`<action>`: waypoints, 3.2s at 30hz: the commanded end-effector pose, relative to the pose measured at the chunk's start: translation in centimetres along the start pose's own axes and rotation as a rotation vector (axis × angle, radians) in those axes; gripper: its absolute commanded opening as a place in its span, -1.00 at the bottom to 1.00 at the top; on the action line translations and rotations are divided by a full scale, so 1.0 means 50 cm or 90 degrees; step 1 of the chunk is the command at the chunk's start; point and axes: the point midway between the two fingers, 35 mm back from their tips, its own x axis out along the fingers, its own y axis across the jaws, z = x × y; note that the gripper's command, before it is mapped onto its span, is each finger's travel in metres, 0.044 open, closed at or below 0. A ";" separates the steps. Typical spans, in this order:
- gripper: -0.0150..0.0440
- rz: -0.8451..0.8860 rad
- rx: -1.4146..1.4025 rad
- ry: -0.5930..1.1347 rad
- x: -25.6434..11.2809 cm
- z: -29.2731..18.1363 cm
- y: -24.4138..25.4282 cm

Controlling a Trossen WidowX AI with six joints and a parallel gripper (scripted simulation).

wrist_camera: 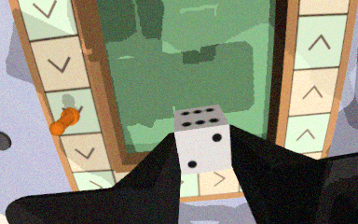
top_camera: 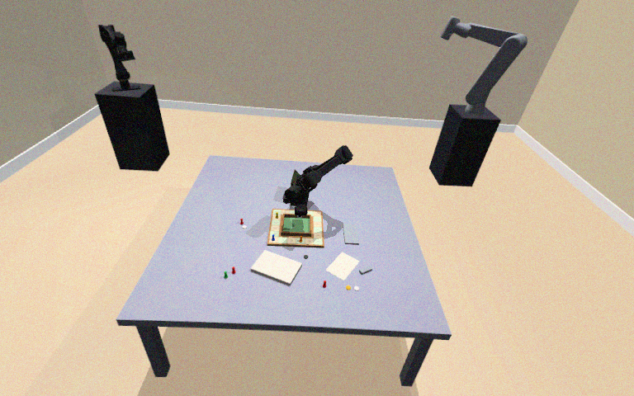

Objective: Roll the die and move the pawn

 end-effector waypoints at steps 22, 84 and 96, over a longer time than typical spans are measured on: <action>-0.49 -0.092 0.058 -0.333 0.034 0.031 -0.032; 1.00 -0.082 0.054 -0.234 -0.040 0.011 -0.019; 0.82 -0.032 0.023 -0.049 -0.024 0.029 -0.009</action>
